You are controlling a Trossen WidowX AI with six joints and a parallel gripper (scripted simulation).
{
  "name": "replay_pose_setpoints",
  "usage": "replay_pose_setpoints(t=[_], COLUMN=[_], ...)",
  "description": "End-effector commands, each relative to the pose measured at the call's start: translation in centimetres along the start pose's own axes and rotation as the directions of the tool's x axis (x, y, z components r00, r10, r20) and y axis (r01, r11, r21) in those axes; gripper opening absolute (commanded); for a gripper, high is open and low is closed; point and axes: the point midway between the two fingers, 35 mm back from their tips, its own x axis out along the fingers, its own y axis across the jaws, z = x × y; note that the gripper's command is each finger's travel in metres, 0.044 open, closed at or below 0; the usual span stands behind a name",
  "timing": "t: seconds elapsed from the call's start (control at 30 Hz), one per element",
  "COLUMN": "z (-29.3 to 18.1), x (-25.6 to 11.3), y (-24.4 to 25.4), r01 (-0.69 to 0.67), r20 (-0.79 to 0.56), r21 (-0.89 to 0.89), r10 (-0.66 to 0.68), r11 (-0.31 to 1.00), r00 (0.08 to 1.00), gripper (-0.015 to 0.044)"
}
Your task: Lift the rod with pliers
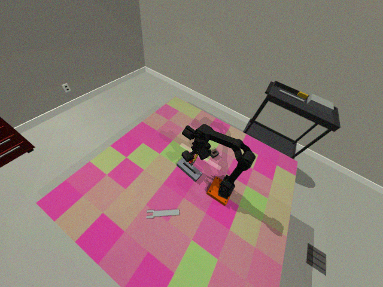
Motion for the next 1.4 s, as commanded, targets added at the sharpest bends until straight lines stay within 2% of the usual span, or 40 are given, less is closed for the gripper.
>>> replay_pose_setpoints(t=[0.0, 0.4, 1.37], z=[0.1, 0.7, 0.7], x=[-0.1, -0.1, -0.1], y=[-0.5, -2.0, -2.4], r01=[-0.002, -0.003, -0.003], r20=[-0.006, -0.009, -0.013], r21=[-0.042, -0.165, -0.191], r10=[0.002, 0.002, 0.000], r11=[0.999, 0.986, 0.982], r00=[1.000, 1.000, 1.000], gripper=[0.0321, 0.0321, 0.0321])
